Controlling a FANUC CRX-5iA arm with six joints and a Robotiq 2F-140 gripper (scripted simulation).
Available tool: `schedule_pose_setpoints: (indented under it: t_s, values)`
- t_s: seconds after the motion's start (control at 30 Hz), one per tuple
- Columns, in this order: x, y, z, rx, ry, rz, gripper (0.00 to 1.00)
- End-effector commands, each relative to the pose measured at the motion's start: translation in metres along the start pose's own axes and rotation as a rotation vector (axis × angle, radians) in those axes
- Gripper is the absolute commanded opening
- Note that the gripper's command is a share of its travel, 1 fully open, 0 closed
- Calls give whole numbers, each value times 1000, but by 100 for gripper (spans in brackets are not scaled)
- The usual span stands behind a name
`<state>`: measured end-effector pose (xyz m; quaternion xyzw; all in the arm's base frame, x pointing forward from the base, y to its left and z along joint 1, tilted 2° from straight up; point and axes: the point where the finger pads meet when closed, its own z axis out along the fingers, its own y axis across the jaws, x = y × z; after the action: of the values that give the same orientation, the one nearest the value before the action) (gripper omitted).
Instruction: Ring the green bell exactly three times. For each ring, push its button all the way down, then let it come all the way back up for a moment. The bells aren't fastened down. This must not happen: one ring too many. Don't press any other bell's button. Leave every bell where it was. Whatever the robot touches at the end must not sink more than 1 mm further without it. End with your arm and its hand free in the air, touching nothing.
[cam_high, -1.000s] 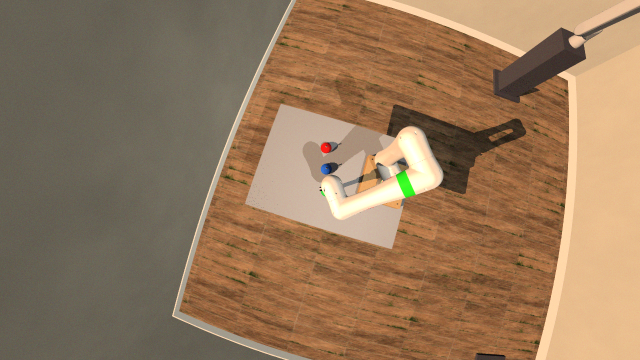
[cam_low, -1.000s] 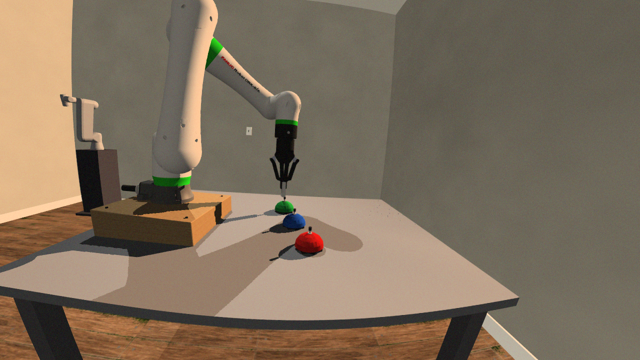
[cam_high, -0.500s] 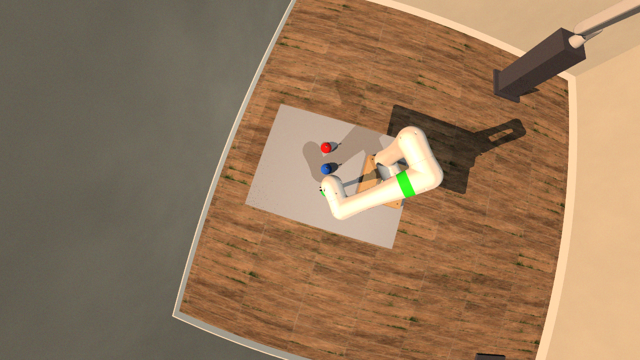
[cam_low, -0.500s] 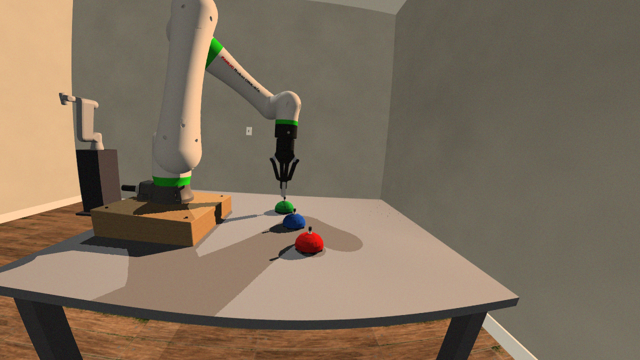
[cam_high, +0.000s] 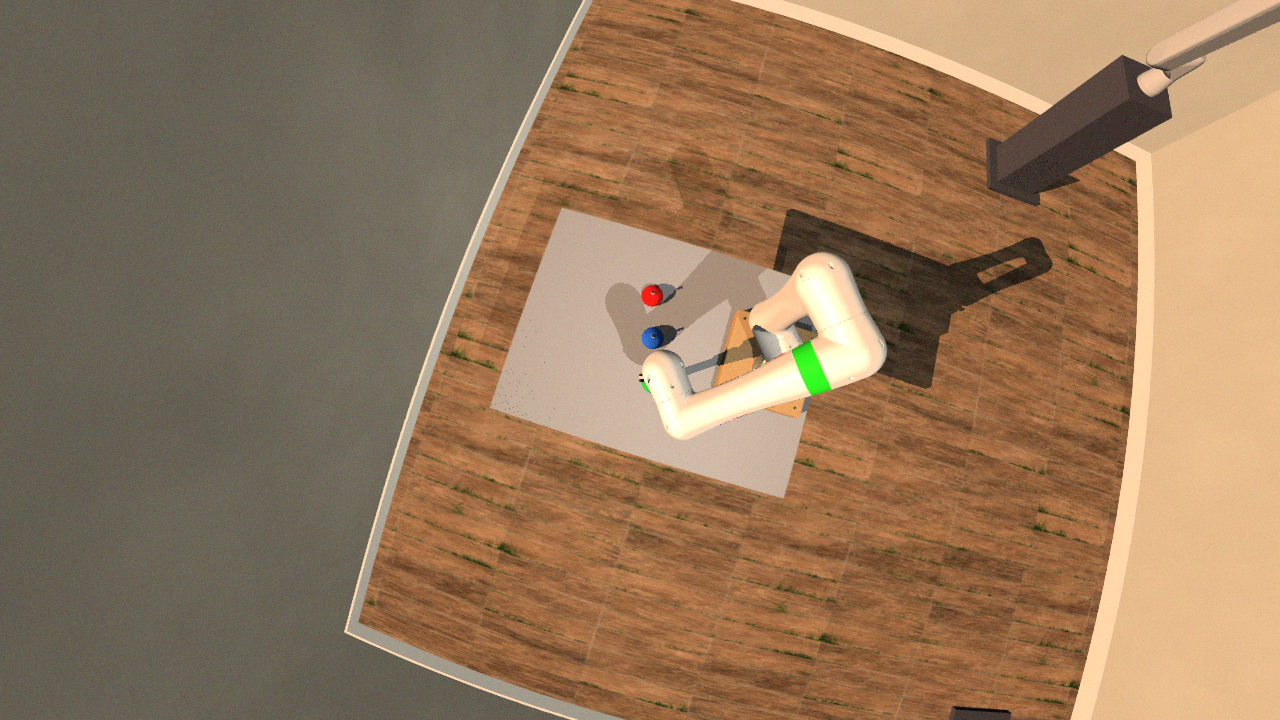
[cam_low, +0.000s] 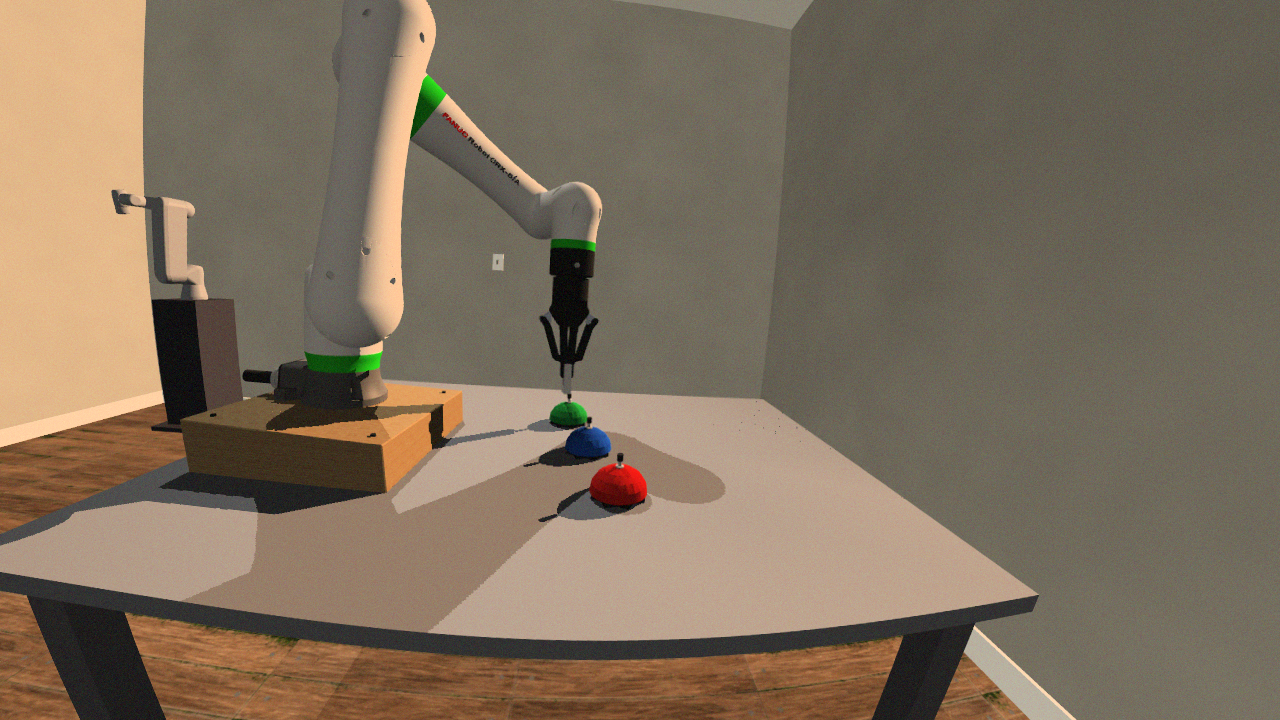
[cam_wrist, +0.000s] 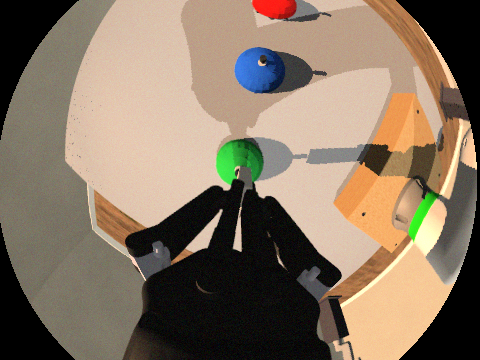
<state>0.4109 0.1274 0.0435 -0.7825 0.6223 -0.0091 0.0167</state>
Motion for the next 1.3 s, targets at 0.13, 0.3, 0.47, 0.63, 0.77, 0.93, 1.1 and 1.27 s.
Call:
schedule_pose_setpoints:
  t_s: [0.13, 0.3, 0.47, 0.63, 0.77, 0.93, 1.1, 1.27]
  values:
    - [0, 0, 0, 0, 0, 0, 0]
    - [0, 0, 0, 0, 0, 0, 0]
    - [0, 0, -3, 0, 0, 0, 0]
    - [0, 0, -5, 0, 0, 0, 0]
    - [0, 0, -5, 0, 0, 0, 0]
    - [0, 0, -5, 0, 0, 0, 0]
    - [0, 0, -5, 0, 0, 0, 0]
    - [0, 0, -5, 0, 0, 0, 0]
